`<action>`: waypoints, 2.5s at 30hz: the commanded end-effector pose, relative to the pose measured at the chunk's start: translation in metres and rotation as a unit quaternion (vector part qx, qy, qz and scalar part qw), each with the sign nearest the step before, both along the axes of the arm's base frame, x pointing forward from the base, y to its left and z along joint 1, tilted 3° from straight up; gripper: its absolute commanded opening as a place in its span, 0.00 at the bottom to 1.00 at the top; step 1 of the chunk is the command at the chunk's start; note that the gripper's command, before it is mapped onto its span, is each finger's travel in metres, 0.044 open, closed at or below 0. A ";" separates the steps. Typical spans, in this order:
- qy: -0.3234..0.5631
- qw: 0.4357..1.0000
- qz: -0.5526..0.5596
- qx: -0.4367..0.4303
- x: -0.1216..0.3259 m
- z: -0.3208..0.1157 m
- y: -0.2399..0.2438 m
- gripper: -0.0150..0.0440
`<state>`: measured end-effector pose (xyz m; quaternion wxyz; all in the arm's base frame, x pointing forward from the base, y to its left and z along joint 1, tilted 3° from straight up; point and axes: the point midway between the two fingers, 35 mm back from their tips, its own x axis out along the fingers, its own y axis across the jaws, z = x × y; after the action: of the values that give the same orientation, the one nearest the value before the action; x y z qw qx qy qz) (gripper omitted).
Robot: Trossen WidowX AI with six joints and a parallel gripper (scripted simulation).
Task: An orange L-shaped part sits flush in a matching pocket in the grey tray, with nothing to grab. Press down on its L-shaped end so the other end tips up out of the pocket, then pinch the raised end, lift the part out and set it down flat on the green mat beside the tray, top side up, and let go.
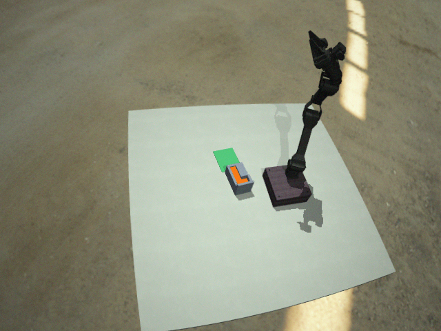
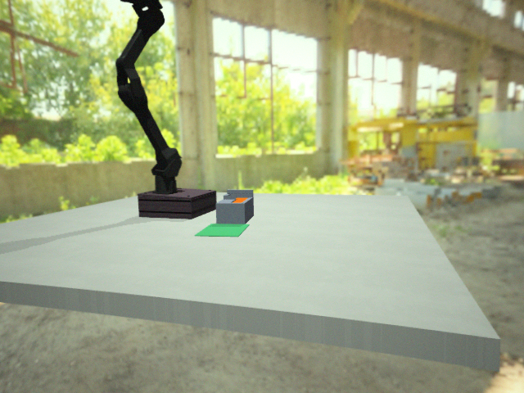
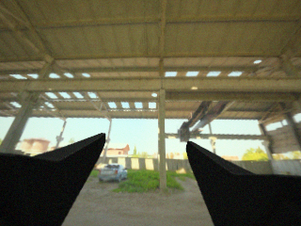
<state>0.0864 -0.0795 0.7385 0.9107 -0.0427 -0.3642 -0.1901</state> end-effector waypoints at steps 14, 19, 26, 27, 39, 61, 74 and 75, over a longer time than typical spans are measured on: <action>0.046 0.982 -0.001 -0.185 0.083 -0.034 0.139 0.56; 0.106 0.961 0.028 -0.253 0.135 -0.076 0.177 0.56; 0.262 0.910 0.092 -0.308 0.218 -0.177 0.217 0.56; 0.287 0.901 0.096 -0.312 0.227 -0.194 0.218 0.56; 0.603 0.739 0.178 -0.242 0.287 -0.414 0.197 0.56; 0.899 0.407 0.144 0.078 0.185 -0.618 0.119 0.56; 0.899 0.407 0.144 0.078 0.190 -0.692 0.119 0.56; 0.899 0.407 0.144 0.078 0.190 -0.692 0.119 0.56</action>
<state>0.2752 0.0389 0.0503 0.7249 -0.0688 0.6824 0.0638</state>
